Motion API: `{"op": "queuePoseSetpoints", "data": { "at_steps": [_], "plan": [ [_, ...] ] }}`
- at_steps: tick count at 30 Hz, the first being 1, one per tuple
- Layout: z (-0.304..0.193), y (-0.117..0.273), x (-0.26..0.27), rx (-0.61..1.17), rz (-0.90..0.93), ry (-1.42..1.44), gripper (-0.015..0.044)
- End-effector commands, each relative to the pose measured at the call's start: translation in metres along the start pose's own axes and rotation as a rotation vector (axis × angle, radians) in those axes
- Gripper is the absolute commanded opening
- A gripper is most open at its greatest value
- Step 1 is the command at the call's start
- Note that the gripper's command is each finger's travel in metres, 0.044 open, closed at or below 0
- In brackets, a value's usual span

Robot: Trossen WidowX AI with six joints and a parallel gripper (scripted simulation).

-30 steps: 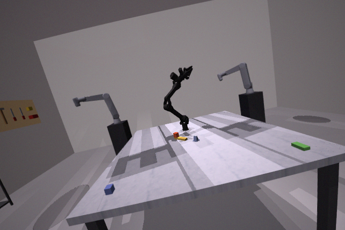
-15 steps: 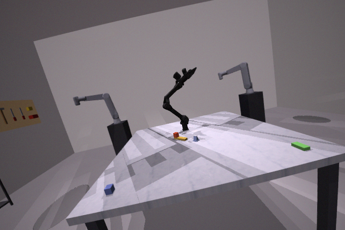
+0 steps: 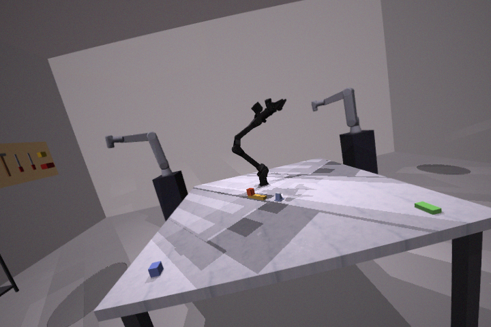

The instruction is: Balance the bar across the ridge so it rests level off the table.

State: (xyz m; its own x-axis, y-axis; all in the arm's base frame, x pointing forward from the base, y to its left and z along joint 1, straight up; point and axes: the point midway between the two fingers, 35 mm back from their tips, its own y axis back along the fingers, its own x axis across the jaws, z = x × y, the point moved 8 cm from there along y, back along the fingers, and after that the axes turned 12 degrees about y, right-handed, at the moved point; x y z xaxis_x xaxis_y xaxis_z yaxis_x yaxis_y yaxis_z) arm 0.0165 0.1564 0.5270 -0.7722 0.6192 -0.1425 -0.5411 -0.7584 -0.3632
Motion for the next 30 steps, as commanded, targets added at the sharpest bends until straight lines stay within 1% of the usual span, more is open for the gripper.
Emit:
{"op": "queuePoseSetpoints", "data": {
  "at_steps": [1,15,30],
  "plan": [
    [-0.012,-0.007,0.005,0.035,0.006,0.063,0.0315],
    [-0.052,-0.036,0.0,0.195,-0.038,0.316,0.0315],
    [-0.1,-0.06,-0.021,0.413,-0.068,0.541,0.0315]
  ]
}}
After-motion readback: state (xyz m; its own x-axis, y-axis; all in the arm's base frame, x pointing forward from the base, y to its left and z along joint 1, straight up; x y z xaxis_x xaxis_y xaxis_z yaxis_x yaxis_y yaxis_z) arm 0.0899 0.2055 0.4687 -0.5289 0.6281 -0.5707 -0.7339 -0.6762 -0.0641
